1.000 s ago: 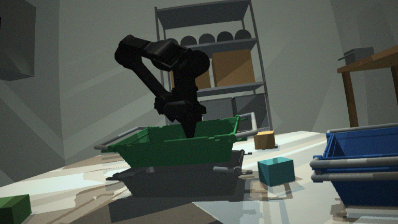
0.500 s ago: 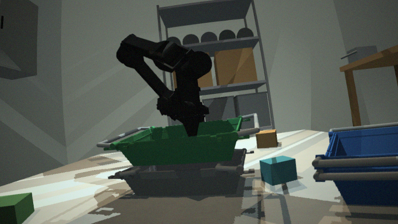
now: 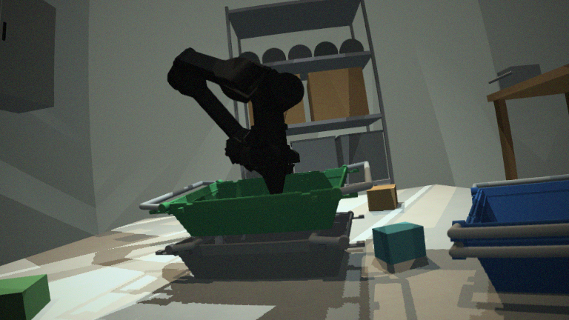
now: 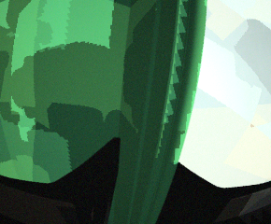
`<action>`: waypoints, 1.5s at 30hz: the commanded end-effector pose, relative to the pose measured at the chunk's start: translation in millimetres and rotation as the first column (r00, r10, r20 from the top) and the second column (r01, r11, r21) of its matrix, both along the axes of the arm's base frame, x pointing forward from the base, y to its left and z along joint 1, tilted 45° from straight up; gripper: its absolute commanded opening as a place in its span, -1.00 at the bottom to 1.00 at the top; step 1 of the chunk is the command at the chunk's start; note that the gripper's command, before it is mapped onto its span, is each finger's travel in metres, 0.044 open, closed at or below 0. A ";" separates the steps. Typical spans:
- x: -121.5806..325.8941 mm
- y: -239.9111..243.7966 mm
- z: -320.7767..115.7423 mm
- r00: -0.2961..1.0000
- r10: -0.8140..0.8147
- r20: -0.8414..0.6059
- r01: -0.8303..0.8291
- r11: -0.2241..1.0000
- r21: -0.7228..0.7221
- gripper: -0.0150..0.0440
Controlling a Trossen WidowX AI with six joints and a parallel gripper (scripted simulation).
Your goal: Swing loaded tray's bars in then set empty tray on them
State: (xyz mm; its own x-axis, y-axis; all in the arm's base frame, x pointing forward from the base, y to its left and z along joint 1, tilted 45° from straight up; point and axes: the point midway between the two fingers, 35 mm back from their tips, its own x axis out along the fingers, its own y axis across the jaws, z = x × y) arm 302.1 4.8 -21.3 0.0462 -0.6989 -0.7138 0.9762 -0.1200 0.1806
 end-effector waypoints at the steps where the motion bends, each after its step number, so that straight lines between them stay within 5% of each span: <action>1: -2.9 -3.9 -4.0 1.000 -0.010 -0.022 0.010 1.000 0.003 -0.49; 45: -4.3 -9.2 -10.6 1.000 -0.010 -0.022 0.010 1.000 0.003 -0.49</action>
